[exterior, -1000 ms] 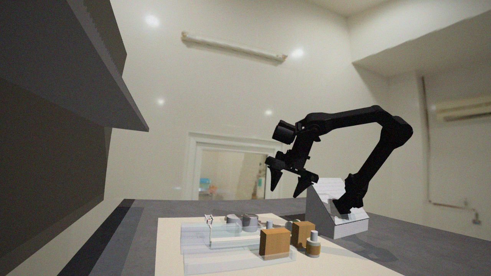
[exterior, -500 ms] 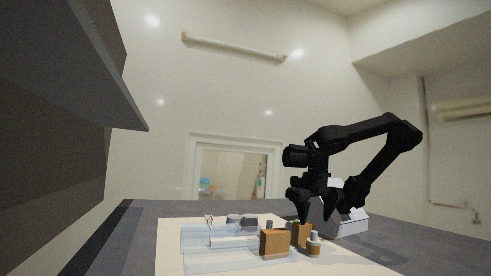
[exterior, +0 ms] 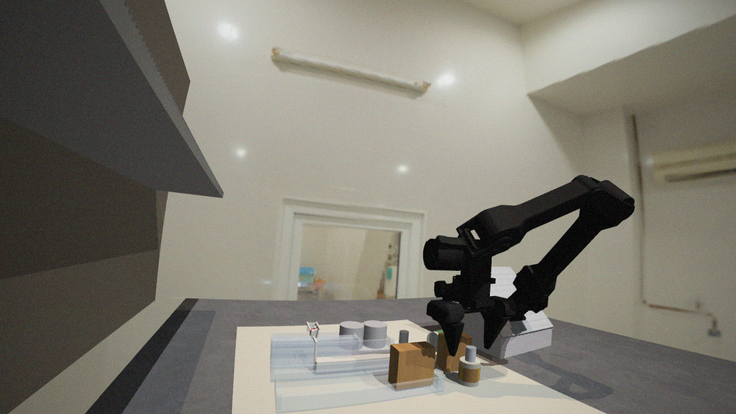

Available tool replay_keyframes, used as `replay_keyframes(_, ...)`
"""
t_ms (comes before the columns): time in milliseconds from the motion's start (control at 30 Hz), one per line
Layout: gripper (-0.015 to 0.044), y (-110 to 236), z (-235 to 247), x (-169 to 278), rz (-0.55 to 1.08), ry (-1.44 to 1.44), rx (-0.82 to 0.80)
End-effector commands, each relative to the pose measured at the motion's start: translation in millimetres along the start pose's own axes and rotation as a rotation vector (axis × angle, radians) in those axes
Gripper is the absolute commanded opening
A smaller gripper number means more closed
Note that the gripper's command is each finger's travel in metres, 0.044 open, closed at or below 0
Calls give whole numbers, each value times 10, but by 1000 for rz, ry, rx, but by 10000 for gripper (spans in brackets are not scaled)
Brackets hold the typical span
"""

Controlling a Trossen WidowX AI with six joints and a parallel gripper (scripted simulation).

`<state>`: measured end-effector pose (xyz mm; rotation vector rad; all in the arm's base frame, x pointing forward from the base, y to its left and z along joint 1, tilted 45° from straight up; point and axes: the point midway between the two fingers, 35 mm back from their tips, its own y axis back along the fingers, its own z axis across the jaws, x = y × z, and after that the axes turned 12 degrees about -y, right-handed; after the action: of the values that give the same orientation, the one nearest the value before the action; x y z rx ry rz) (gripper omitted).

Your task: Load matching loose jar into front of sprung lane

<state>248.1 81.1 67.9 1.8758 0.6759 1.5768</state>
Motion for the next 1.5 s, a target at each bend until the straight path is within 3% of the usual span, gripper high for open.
replay_keyframes(0, 440, -57, -3, 6, 4, -5, 3)
replay_keyframes(600, 440, -321, -10, 10, 6, -5, 3)
replay_keyframes(933, 177, -321, -10, 10, 6, -5, 3)
replay_keyframes(1100, 144, -321, -10, 10, 6, -5, 3)
replay_keyframes(1300, 0, -125, 31, -12, -1, -5, 0)
replay_keyframes(1467, 0, 169, 55, -38, -7, -6, -1)
